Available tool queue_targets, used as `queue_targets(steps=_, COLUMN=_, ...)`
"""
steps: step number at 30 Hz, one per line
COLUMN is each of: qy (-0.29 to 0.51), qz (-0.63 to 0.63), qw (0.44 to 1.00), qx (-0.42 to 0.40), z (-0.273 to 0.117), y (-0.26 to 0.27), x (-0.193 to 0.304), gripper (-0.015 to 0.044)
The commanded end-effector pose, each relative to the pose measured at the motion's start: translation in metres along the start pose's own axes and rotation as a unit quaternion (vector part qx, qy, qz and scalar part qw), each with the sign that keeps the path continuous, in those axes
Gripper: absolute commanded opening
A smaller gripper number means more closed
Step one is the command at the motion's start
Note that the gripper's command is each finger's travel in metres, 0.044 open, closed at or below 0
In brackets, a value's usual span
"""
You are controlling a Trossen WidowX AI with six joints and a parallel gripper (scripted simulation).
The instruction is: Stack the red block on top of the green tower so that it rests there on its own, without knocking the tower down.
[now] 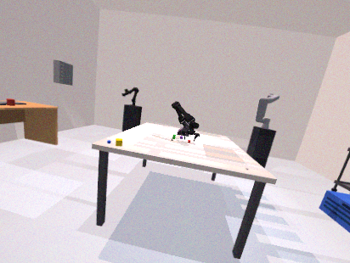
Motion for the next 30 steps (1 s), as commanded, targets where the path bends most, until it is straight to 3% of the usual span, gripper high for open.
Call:
queue_targets(steps=1, qy=0.002, qz=-0.006, qw=1.000, qx=0.004, z=0.0068, y=0.0011, x=0.0019, gripper=0.0440)
queue_targets(steps=15, qy=0.002, qz=-0.006, qw=1.000, qx=0.004, z=0.0068, y=0.0011, x=0.0019, gripper=0.0440)
queue_targets(steps=28, qy=0.002, qz=-0.006, qw=1.000, qx=0.004, z=0.0068, y=0.0011, x=0.0019, gripper=0.0099)
queue_targets(steps=30, qy=0.002, qz=-0.006, qw=1.000, qx=0.004, z=0.0068, y=0.0011, x=0.0019, gripper=0.0085)
Point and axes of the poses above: the point midway between the two fingers, 35 mm back from their tips, its own z axis out along the fingers, its own y axis across the jaws, x = y × z, the point moved 6 cm from there along -z, back along the fingers, and after that the axes turned 13 degrees about -z, right-handed, at the moved point
